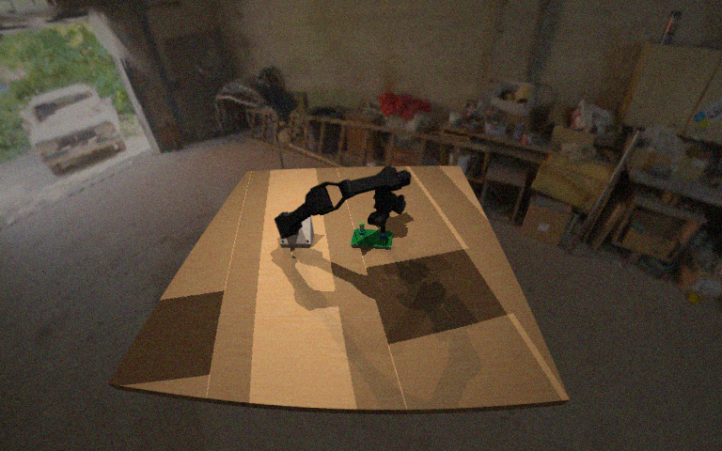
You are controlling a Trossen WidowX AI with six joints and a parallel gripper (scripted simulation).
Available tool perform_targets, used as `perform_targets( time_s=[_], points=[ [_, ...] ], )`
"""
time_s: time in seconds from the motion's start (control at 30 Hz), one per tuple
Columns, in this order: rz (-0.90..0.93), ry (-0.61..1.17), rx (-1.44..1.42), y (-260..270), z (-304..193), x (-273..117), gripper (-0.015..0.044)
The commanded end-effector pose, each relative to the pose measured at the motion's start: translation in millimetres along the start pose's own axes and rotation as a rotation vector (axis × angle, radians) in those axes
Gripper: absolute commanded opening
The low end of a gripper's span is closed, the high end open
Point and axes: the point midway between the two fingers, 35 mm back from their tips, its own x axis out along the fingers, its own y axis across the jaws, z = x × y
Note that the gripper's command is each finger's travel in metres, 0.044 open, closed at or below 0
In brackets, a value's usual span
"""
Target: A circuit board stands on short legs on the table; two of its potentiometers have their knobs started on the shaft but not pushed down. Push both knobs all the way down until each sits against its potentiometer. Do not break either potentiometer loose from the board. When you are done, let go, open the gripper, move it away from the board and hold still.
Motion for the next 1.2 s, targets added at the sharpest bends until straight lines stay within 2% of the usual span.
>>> perform_targets(
  time_s=[0.0,1.17],
  points=[
    [-0.003,0.001,0.003,-1.4,1.3,4.9,0.0000],
    [-0.003,0.001,0.003,-1.4,1.3,13.1,0.0000]
  ],
)
